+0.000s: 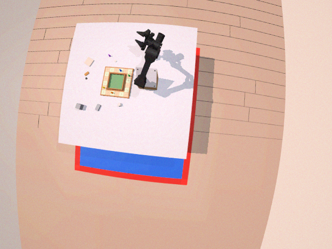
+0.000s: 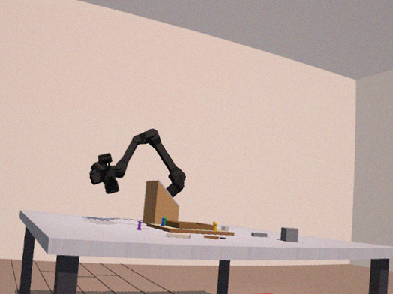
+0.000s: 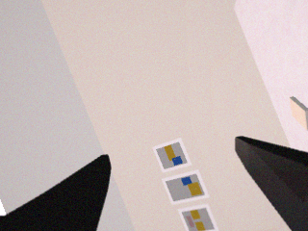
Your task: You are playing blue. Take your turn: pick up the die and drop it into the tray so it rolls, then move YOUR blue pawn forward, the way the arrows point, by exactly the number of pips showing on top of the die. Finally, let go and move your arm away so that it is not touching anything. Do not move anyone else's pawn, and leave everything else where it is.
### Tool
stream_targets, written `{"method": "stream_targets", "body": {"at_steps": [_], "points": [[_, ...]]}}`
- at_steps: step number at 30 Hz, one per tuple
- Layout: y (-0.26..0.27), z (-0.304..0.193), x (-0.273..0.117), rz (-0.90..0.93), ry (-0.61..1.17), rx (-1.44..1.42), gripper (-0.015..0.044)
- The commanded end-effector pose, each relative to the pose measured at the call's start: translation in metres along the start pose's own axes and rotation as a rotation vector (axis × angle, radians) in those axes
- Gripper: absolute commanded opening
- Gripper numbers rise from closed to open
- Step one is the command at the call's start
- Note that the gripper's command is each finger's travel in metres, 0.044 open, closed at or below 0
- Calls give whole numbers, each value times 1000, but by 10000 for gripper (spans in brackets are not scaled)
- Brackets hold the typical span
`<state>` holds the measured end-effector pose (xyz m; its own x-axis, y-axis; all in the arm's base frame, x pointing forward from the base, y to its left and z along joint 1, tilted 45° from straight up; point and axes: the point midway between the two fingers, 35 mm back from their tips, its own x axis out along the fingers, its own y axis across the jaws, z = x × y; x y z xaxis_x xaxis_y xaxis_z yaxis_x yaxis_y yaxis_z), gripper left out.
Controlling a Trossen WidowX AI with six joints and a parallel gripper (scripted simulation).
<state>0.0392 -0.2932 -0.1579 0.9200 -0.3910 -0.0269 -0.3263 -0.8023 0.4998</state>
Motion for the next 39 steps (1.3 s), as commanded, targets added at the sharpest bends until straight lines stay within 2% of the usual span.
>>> {"method": "stream_targets", "body": {"at_steps": [1, 5, 10, 13, 18, 23, 27, 31, 39], "points": [[-1, 0, 2, -10, -3, -7, 374], [-6, -13, 42, -187, 5, -126, 275], [-16, -58, 103, -423, 95, -293, 275], [-22, -68, 115, -481, 117, -440, 275], [-53, -128, 163, -687, 255, -606, 275], [-99, -197, 192, -871, 421, -778, 275], [-140, -254, 198, -1001, 575, -918, 275], [-183, -310, 188, -1110, 745, -1057, 275], [-253, -406, 126, -1258, 1129, -1319, 275]]}}
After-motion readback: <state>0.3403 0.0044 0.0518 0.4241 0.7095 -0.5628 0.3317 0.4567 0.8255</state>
